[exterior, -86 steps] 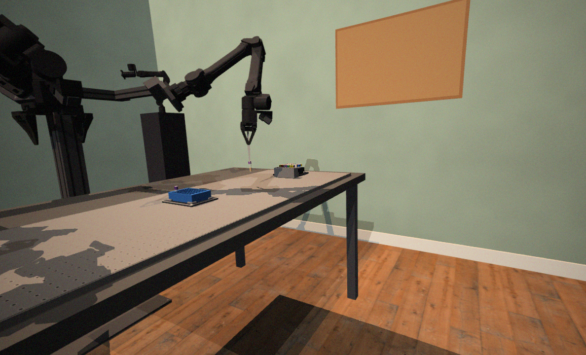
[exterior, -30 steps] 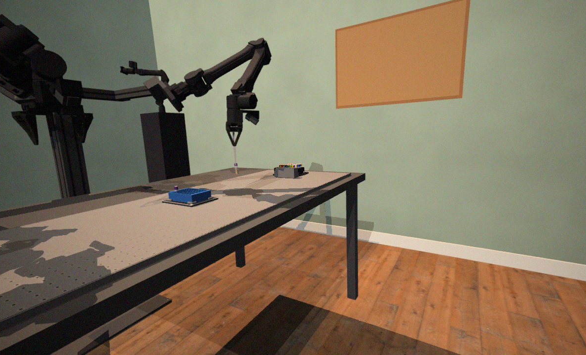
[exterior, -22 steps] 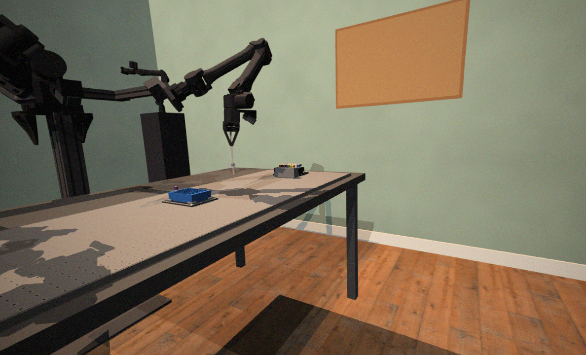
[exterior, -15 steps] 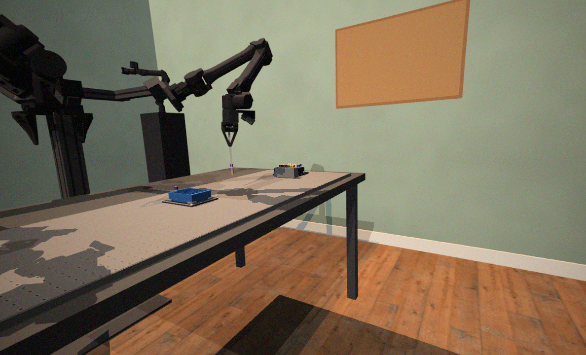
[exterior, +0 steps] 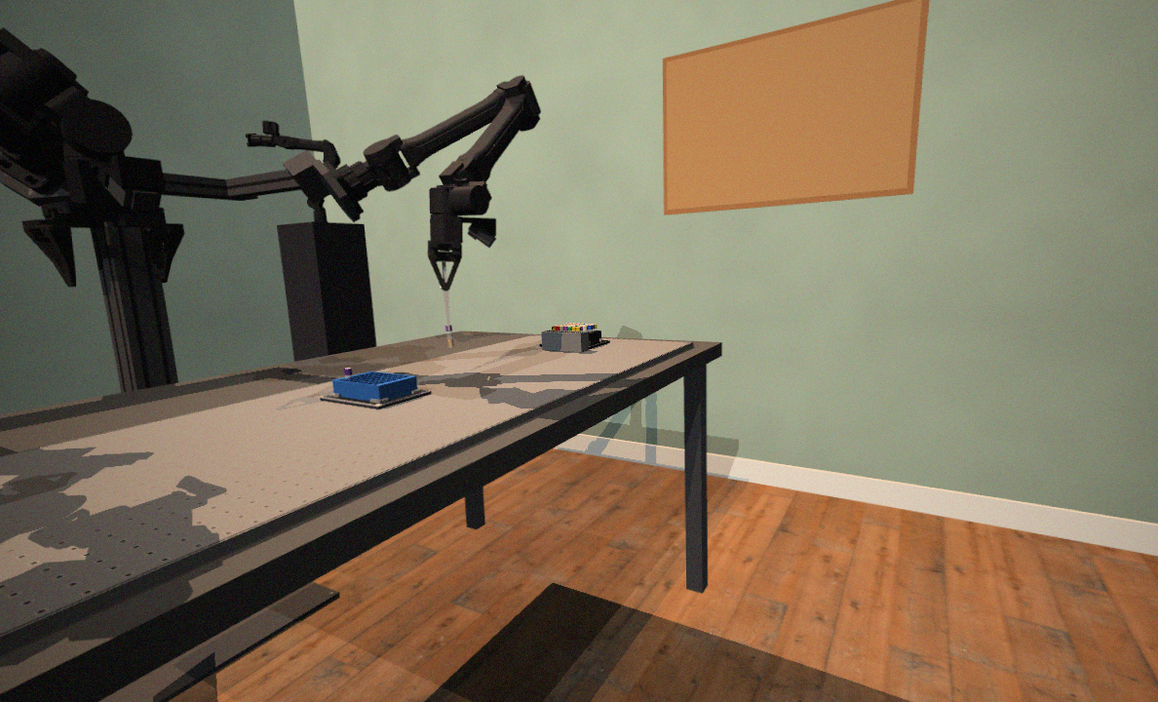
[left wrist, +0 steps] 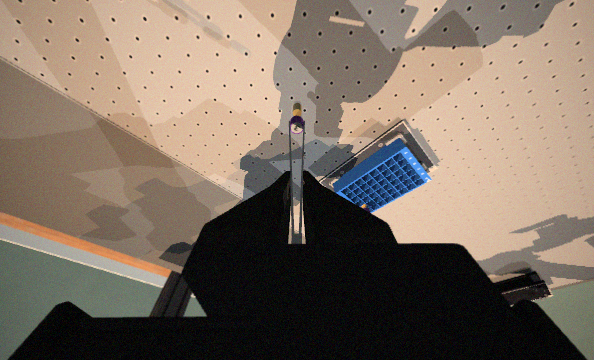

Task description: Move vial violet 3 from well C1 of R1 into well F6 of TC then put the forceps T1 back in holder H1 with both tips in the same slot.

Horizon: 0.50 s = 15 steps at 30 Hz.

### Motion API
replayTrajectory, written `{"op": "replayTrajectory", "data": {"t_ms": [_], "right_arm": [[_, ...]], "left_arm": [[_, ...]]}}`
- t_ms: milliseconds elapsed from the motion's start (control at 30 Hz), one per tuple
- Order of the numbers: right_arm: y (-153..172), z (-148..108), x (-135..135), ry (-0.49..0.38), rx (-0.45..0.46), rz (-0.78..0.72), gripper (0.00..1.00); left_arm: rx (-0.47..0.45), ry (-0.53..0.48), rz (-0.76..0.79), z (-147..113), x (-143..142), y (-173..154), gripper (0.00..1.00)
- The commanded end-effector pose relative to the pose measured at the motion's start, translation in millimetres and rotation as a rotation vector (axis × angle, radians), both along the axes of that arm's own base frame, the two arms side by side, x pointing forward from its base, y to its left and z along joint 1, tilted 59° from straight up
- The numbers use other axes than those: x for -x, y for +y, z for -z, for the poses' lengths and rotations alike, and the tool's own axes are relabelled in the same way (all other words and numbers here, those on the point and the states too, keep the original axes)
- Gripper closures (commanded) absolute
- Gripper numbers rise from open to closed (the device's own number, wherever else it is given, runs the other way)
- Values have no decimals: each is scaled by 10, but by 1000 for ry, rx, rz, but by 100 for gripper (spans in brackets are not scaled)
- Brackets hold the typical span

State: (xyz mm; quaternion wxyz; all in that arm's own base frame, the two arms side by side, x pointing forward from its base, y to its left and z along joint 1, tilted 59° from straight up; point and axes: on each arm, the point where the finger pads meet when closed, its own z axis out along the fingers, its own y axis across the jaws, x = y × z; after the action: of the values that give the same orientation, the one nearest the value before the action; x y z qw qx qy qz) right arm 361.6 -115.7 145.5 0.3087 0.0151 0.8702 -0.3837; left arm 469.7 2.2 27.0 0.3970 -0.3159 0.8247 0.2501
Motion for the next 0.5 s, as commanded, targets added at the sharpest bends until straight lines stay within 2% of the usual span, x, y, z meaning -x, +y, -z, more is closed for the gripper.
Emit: {"op": "replayTrajectory", "data": {"t_ms": [0,367,467], "right_arm": [[16,-135,-71,-47,-5,5,0],[16,-135,-71,-47,-5,5,0],[16,-135,-71,-47,-5,5,0]], "left_arm": [[9,-17,13,66,-51,-152,91],[7,-11,10,213,-53,-253,91],[7,-10,-5,231,-50,-188,91]]}}
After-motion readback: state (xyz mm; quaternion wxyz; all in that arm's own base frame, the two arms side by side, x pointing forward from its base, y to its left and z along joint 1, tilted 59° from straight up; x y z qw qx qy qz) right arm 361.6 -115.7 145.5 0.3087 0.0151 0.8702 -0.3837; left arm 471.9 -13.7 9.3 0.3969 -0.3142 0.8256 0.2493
